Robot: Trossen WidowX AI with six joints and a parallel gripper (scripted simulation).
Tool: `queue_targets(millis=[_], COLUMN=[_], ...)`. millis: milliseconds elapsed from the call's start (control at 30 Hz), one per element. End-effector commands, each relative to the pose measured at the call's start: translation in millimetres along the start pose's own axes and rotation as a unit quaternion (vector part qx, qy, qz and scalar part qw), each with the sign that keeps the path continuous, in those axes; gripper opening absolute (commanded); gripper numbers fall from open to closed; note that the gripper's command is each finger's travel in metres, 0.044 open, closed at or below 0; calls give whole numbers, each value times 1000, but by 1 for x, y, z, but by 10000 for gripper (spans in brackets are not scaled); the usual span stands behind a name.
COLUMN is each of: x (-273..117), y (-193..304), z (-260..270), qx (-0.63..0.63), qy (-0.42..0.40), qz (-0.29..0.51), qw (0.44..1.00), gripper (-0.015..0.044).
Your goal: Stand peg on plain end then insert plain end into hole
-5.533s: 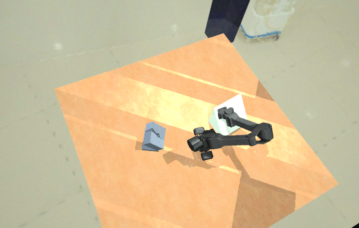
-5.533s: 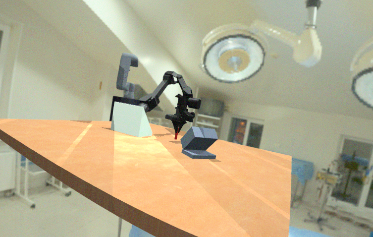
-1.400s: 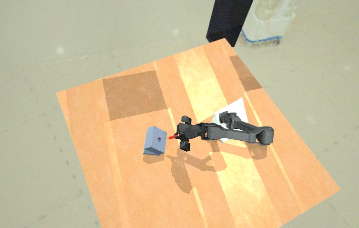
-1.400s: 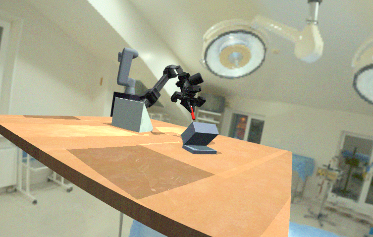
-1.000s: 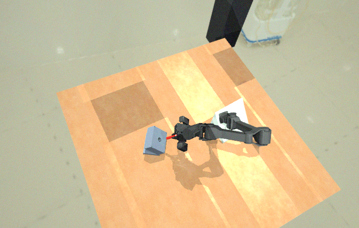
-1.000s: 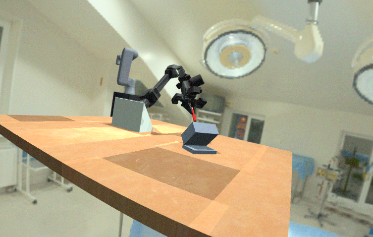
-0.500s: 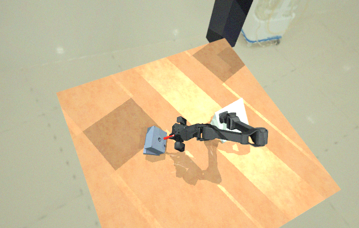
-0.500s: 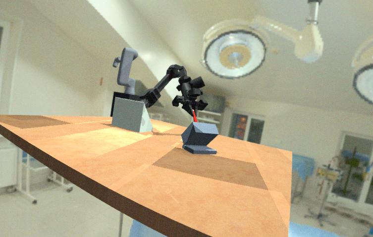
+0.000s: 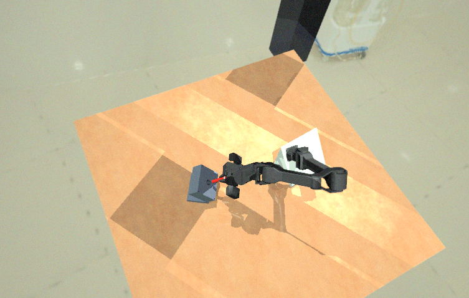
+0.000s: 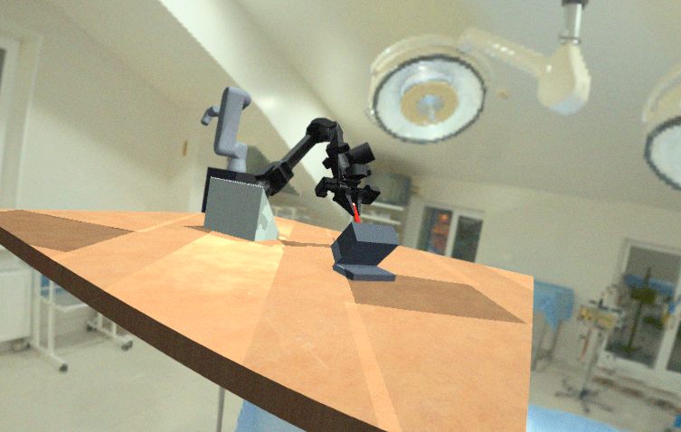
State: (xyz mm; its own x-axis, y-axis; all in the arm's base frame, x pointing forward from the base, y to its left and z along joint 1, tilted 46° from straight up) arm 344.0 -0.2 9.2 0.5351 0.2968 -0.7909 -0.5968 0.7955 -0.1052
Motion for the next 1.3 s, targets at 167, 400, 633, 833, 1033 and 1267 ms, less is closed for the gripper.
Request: queue_targets(millis=[167, 400, 633, 833, 1033, 1267], x=[12, 19, 16, 16, 16, 15], y=[0, 0, 2, 2, 1, -2], z=[-1, -2, -3, -3, -2, 0], qx=[2, 1, 0, 0, 0, 0], qy=[2, 2, 2, 2, 2, 2], qz=[-2, -1, 2, 2, 2, 2], qw=[1000, 1000, 1000, 1000, 1000, 1000], gripper=[0, 0, 0, 0, 0, 0])
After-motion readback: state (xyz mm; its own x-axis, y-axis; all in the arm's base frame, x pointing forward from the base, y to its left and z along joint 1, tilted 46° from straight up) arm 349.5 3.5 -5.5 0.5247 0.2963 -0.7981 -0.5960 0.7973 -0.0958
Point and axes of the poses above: the point midway between the two fingers, 35 mm back from their tips, its own x axis out along the fingers, its own z axis across the jaws, y = z × x, the point moved 1 cm from there along -x, back along the fingers, and after that the axes turned 10 degrees about x, right-handed, at the moved point
